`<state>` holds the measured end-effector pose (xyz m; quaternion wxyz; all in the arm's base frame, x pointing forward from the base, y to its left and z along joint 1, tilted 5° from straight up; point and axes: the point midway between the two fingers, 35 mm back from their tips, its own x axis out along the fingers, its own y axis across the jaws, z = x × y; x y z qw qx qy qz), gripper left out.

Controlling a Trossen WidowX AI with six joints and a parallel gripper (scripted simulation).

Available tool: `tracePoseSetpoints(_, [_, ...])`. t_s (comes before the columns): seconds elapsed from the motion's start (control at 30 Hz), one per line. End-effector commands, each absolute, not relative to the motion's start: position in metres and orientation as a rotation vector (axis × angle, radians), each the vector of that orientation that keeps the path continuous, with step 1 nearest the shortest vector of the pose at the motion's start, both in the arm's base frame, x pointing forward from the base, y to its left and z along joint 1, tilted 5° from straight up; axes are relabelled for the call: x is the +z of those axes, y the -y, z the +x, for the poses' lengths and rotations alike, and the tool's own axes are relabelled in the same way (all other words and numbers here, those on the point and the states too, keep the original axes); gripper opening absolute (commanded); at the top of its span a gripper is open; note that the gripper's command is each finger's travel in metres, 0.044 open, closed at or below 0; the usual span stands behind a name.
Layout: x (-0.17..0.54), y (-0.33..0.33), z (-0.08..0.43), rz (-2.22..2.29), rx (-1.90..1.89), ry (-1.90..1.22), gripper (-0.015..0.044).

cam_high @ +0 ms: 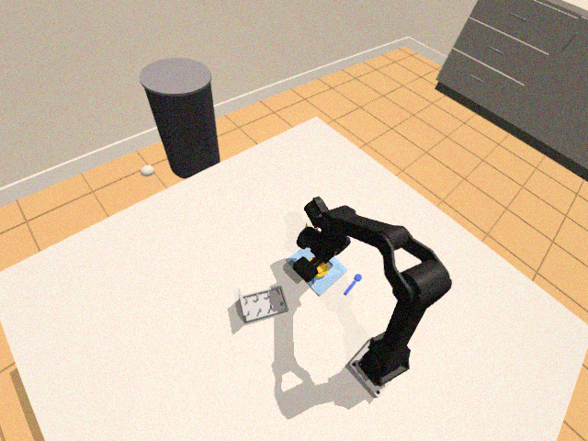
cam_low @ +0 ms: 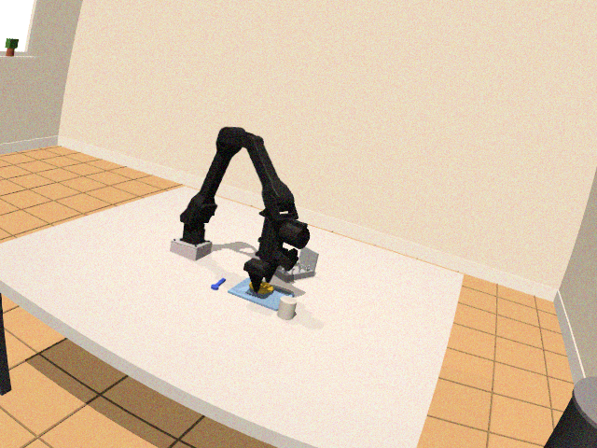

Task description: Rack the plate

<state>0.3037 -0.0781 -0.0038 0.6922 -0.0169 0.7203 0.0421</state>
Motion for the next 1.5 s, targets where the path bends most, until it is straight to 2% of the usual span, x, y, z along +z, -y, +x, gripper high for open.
tracePoseSetpoints(0.0, [-0.011,0.078,0.302,-0.043,0.093,-1.612,0.04])
tracePoseSetpoints(0.37, [-0.013,0.078,0.301,-0.043,0.093,-1.612,0.0378])
tracePoseSetpoints(0.73, [-0.013,0.078,0.301,-0.043,0.093,-1.612,0.0304])
tracePoseSetpoints(1.13, [0.029,0.082,0.314,-0.043,0.093,-1.609,0.0])
tracePoseSetpoints(1.47, [0.075,0.084,0.322,-0.044,0.095,-1.599,0.0])
